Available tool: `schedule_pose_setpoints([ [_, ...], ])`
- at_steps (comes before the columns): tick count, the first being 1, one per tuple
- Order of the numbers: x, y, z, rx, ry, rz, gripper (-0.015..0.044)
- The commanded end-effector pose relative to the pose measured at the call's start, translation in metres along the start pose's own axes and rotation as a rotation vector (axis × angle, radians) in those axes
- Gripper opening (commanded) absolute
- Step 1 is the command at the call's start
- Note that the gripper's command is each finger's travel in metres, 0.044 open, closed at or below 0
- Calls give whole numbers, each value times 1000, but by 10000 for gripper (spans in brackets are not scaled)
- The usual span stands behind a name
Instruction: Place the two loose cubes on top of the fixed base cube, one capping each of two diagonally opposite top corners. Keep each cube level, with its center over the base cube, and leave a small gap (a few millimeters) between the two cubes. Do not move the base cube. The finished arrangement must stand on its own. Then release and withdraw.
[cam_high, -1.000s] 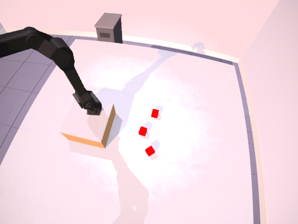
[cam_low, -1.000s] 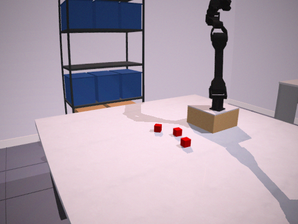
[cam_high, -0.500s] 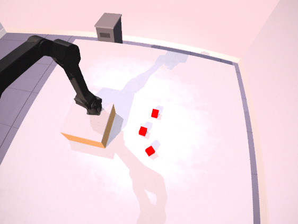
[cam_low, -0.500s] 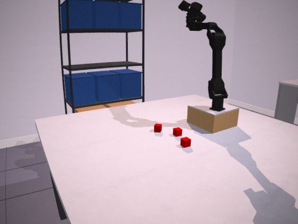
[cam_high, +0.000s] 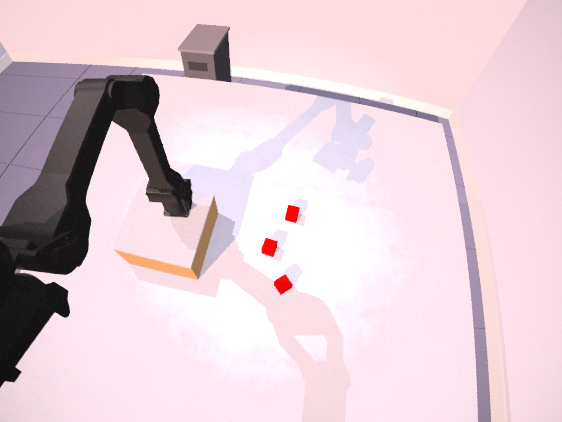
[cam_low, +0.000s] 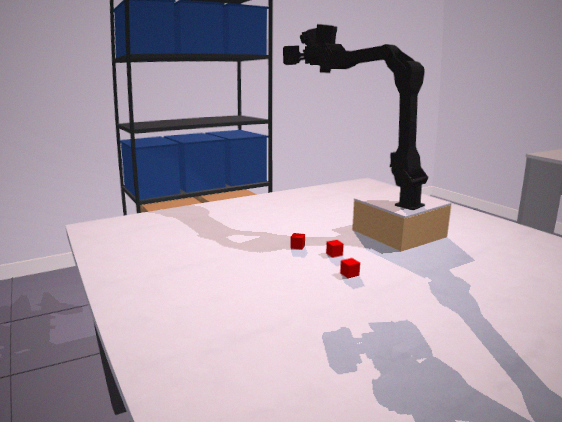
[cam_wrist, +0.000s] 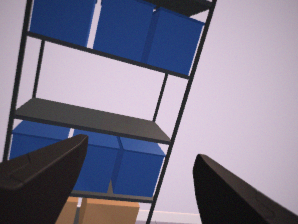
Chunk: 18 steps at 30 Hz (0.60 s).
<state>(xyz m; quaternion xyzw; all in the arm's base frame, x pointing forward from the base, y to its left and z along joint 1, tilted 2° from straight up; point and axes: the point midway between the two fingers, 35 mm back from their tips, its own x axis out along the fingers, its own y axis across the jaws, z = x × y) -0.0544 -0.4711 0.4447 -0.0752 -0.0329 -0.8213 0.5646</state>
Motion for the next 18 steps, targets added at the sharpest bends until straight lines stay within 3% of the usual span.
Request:
schedule_pose_setpoints([
  [1,-22,56,-33,-156,110,164,265],
  [9,-93,154,-98,-489,266,526,265],
  [18,-208,225,-165,-887,329,974,265],
])
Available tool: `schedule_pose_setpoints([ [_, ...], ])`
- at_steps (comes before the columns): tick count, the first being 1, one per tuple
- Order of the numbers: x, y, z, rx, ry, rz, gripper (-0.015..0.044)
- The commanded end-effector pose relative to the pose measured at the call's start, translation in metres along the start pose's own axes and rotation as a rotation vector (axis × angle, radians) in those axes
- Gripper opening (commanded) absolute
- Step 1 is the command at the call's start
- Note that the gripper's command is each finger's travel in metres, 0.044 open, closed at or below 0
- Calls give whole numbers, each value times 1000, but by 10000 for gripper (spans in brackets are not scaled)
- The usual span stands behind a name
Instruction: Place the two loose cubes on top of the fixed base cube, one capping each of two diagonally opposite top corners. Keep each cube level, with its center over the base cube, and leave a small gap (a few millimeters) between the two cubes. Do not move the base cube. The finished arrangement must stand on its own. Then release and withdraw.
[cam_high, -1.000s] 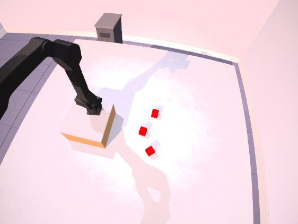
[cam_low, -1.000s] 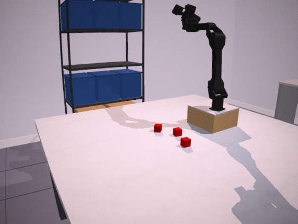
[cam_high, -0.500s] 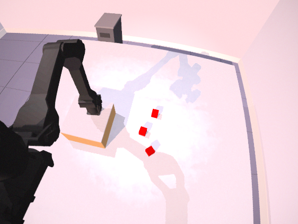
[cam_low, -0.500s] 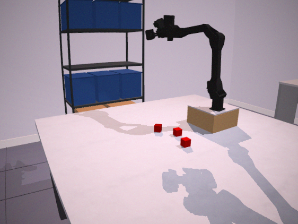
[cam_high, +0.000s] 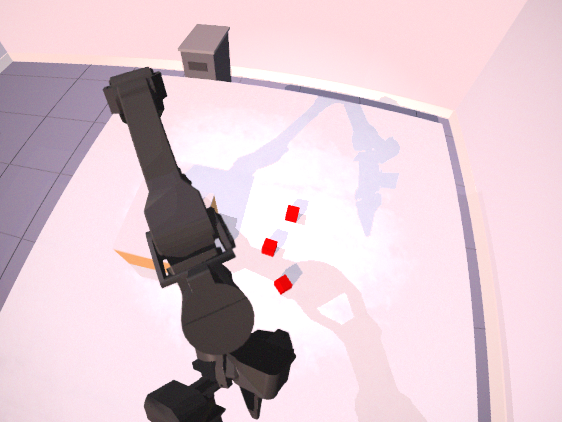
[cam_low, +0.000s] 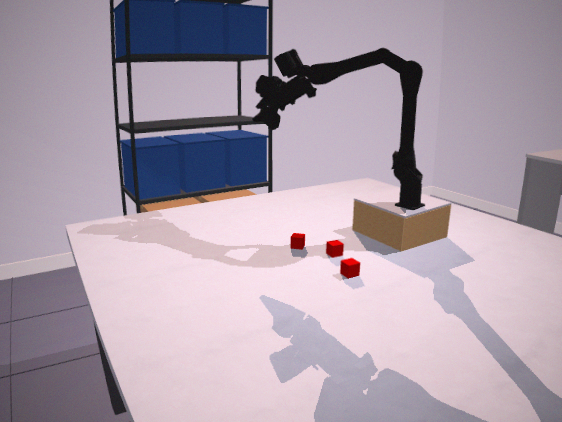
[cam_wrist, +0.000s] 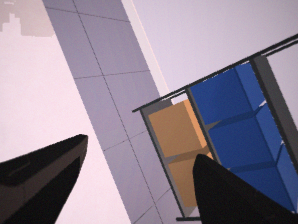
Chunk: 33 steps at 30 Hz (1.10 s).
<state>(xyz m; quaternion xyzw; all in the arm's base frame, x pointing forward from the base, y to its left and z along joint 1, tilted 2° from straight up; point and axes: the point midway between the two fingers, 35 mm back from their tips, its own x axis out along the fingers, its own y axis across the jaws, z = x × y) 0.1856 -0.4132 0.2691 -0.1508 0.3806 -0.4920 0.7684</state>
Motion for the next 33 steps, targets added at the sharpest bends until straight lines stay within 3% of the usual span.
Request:
schedule_pose_setpoints([
  [1,-10,65,-2,-205,16,179,265],
  [10,-60,194,-30,-692,4,565,265],
  [18,-126,275,-77,-1139,-60,895,265],
  [26,-198,316,-137,-1576,-154,1207,265],
  [33,-204,318,-142,-1612,-163,1233,265],
])
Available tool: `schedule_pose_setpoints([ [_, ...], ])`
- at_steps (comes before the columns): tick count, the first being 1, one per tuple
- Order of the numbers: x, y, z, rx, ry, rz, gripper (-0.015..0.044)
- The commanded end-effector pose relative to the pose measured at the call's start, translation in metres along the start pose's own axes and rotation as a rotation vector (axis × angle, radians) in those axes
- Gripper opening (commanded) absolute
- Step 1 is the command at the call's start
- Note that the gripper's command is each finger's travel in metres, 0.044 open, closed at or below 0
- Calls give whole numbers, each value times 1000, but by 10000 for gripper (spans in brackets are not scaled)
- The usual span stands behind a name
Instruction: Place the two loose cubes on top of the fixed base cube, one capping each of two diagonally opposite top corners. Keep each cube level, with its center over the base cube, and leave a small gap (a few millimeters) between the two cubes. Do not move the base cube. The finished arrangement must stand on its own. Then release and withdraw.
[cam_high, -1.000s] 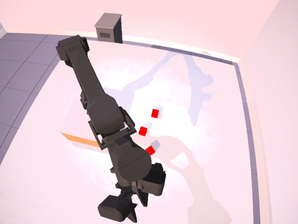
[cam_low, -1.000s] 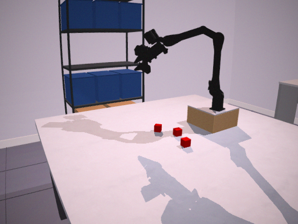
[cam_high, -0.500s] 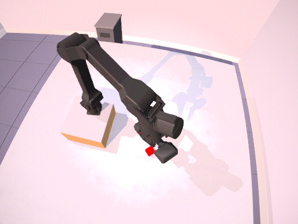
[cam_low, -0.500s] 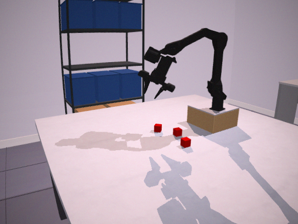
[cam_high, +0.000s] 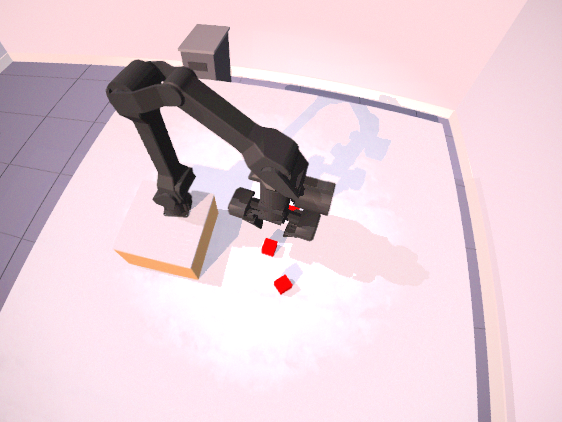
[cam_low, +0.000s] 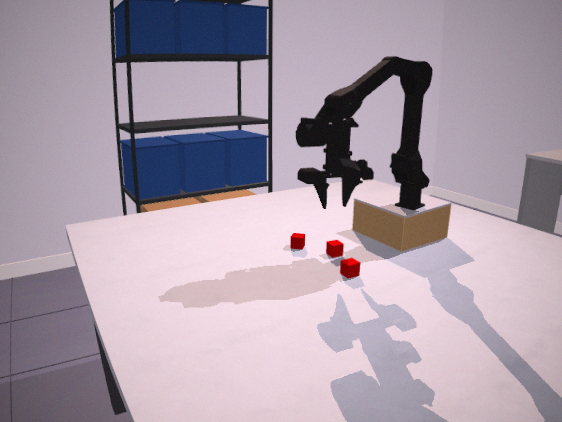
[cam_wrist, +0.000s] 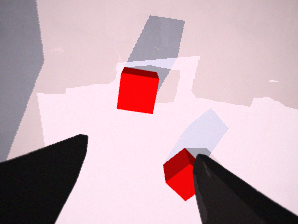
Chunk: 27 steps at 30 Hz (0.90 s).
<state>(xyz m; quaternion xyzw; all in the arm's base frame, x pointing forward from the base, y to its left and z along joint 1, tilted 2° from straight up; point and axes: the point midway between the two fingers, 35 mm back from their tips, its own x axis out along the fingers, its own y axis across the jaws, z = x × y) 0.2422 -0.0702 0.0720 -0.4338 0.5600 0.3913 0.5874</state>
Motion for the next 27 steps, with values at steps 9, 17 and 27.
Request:
schedule_pose_setpoints([
  [9,62,6,3,-23,-8,17,265],
  [17,76,6,3,-23,-8,17,265],
  [27,88,6,4,-23,-8,18,265],
])
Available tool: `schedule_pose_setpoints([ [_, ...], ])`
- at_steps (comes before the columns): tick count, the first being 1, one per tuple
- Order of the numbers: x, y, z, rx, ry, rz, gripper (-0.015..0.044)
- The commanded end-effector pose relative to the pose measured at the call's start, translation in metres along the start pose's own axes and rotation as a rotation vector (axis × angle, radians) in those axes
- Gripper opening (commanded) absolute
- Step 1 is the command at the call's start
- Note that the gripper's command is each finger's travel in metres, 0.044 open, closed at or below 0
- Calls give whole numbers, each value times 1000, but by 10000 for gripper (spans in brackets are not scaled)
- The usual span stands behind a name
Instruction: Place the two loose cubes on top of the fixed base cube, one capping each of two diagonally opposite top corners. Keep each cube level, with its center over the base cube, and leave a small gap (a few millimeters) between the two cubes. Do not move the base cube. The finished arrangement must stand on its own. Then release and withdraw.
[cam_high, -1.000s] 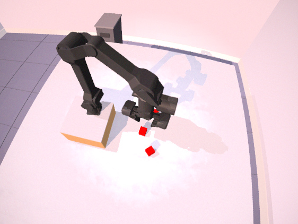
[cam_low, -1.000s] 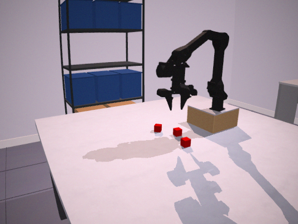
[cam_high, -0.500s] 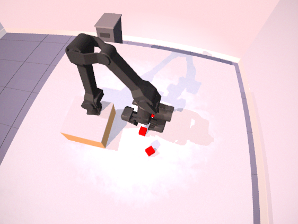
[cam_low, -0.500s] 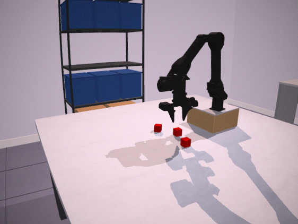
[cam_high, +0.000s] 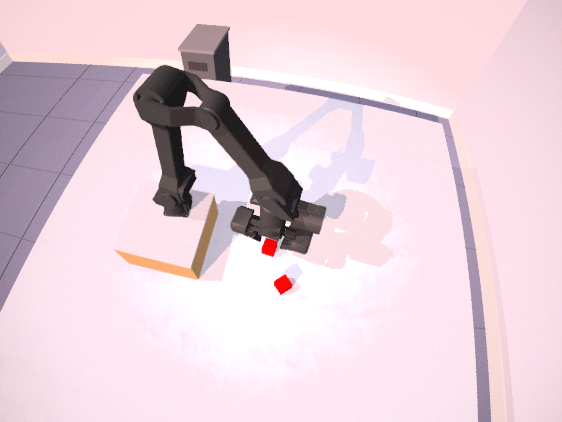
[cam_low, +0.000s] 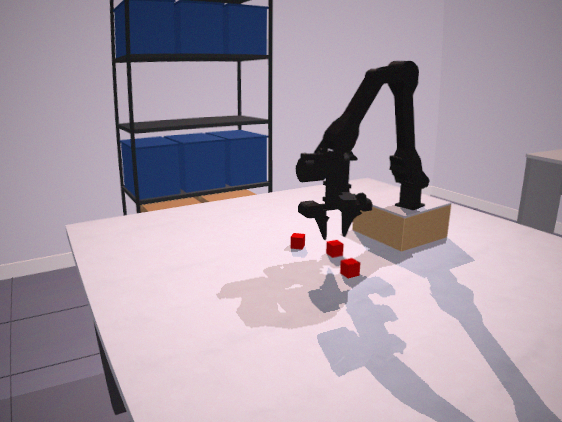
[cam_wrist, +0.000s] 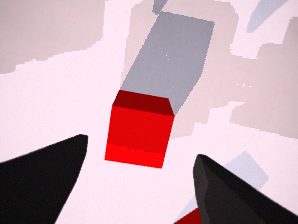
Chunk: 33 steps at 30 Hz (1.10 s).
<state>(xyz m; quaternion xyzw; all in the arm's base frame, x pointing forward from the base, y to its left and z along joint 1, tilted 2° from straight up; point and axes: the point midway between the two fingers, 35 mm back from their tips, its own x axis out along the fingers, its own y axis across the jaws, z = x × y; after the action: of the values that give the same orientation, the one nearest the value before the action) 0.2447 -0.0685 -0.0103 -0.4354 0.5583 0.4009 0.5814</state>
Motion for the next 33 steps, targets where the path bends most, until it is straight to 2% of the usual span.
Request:
schedule_pose_setpoints([
  [1,7,2,1,-4,-5,5,265],
  [16,29,3,1,-4,-5,5,265],
  [22,29,3,1,-4,-5,5,107],
  [33,11,-2,1,-4,-5,5,105],
])
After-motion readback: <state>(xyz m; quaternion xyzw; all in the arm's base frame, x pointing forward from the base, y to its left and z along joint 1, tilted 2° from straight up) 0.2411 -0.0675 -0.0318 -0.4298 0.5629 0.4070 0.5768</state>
